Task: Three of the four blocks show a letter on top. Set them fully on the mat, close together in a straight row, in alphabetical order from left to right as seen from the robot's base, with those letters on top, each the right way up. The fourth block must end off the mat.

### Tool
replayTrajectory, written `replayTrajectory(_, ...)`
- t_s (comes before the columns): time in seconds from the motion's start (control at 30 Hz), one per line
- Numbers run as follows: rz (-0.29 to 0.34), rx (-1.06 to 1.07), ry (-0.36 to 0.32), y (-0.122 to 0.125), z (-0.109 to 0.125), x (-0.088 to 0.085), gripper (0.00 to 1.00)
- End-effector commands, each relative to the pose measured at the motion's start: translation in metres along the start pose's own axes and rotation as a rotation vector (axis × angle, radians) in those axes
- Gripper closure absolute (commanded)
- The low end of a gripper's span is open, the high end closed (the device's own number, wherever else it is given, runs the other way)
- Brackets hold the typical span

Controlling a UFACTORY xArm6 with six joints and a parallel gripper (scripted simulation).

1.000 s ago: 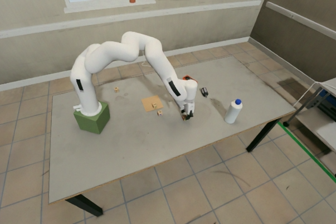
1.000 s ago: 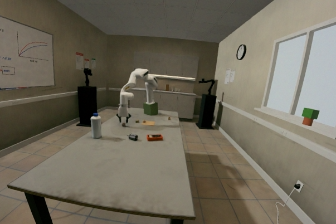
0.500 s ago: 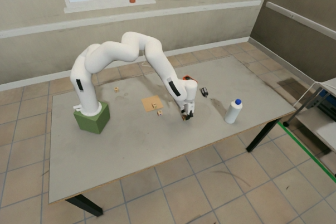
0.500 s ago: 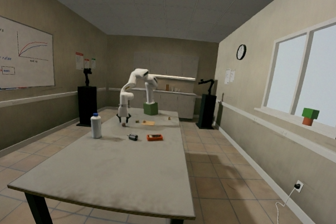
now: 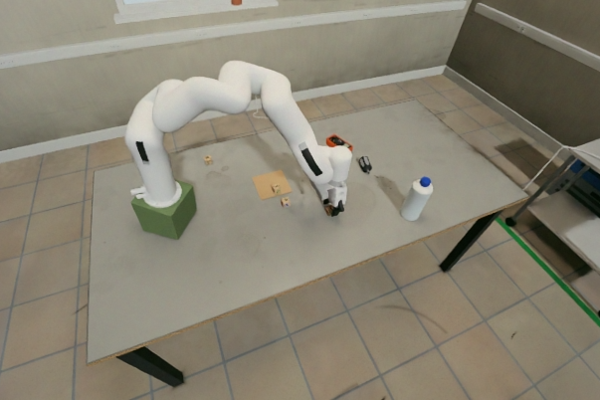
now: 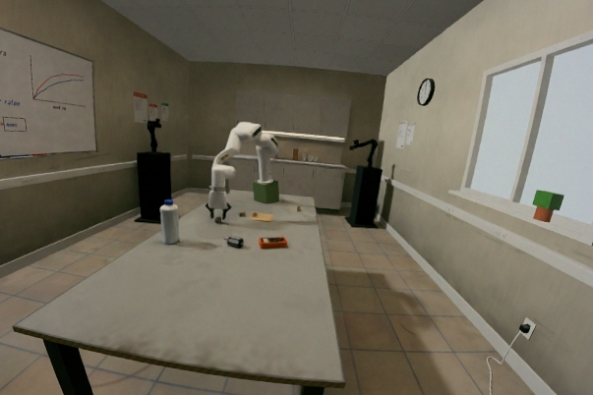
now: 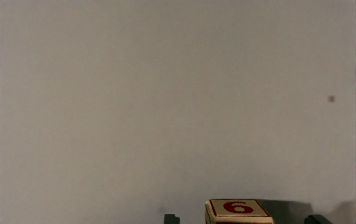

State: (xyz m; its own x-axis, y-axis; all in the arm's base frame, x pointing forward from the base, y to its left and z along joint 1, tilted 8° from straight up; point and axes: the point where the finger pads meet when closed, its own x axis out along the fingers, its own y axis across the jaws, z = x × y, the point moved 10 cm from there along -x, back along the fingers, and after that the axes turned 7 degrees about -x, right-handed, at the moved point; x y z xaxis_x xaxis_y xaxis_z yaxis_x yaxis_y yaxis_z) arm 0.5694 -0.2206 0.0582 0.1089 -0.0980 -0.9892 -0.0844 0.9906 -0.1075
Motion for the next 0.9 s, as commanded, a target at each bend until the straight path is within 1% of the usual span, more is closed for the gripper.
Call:
replayTrajectory(0.0,-0.002,0.0,-0.005,-0.0008,0.0017,0.0085,0.31)
replayTrajectory(0.2,-0.002,0.0,-0.005,-0.0009,0.0017,0.0164,0.31)
replayTrajectory(0.87,-0.002,0.0,-0.005,-0.0009,0.0017,0.0176,0.31)
